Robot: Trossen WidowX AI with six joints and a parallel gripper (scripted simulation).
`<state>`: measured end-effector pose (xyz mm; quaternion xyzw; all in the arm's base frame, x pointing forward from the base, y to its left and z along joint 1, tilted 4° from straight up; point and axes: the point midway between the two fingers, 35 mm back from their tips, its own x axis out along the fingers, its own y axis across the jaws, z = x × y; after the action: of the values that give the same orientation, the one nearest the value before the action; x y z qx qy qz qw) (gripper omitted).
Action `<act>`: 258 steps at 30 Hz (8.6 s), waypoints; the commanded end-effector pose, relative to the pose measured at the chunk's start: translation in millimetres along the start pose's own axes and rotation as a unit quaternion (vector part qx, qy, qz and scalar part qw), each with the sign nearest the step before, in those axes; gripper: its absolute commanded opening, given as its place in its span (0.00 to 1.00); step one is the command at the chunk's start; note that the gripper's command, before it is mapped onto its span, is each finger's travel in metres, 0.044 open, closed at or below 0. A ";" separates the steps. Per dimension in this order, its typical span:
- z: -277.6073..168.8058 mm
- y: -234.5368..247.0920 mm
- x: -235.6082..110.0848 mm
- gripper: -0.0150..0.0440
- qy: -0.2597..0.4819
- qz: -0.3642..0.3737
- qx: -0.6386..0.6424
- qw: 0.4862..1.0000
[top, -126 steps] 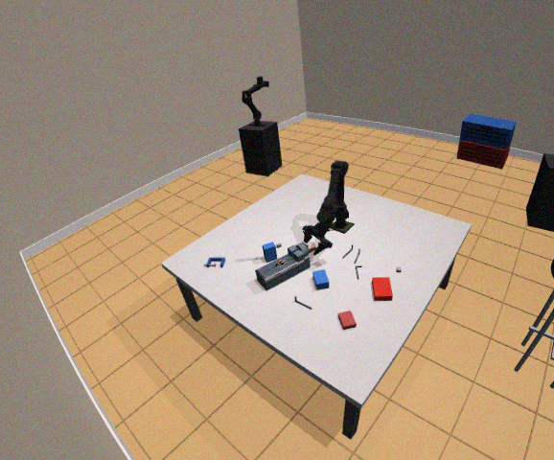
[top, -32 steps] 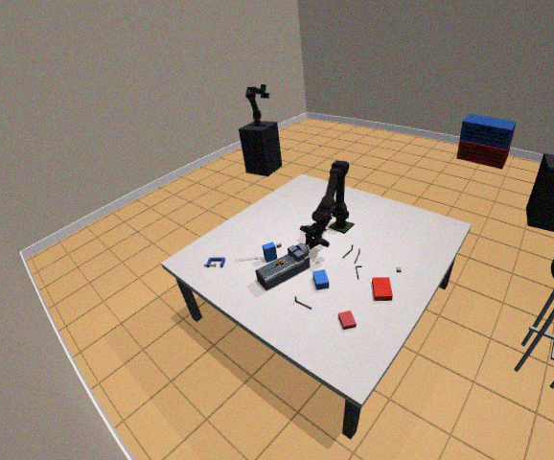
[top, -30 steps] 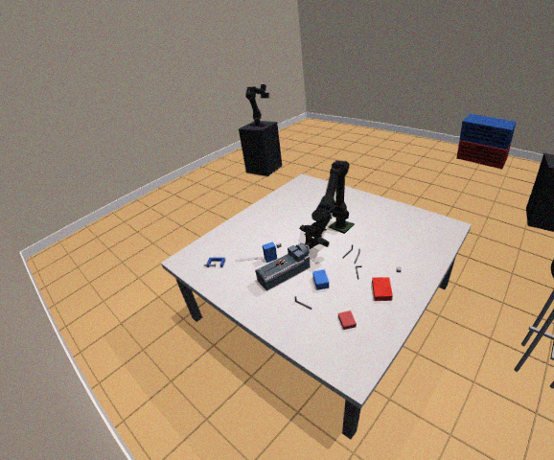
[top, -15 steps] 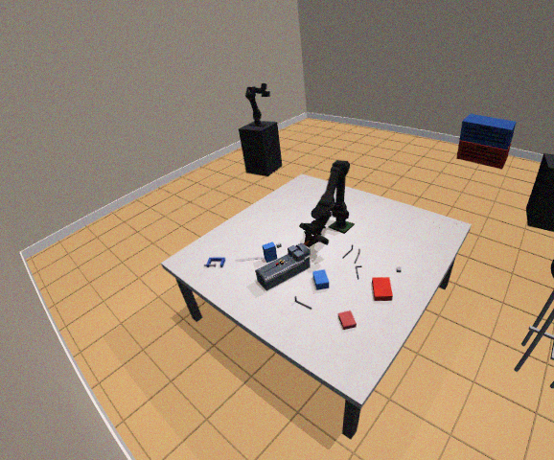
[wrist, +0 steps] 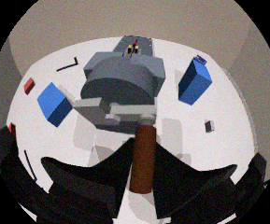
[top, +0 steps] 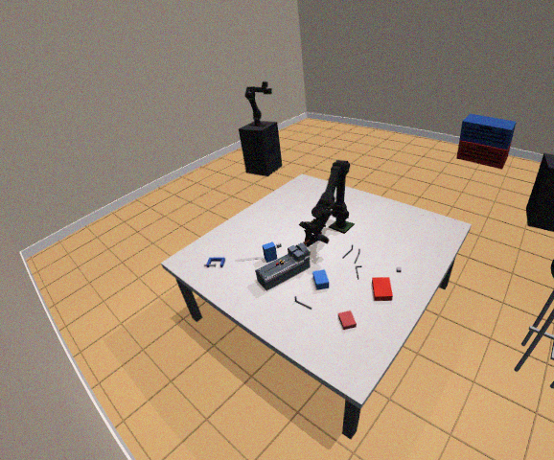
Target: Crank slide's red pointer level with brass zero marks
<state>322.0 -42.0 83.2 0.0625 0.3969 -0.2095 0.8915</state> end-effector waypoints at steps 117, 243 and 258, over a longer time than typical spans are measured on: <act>12.7 42.0 -14.3 0.25 -0.008 0.005 0.004 1.000; -27.9 45.9 28.3 0.25 -0.008 0.005 0.004 1.000; -28.7 44.0 29.2 0.25 -0.008 0.005 0.004 1.000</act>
<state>341.2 2.4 46.3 0.0697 0.3819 -0.1981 0.9000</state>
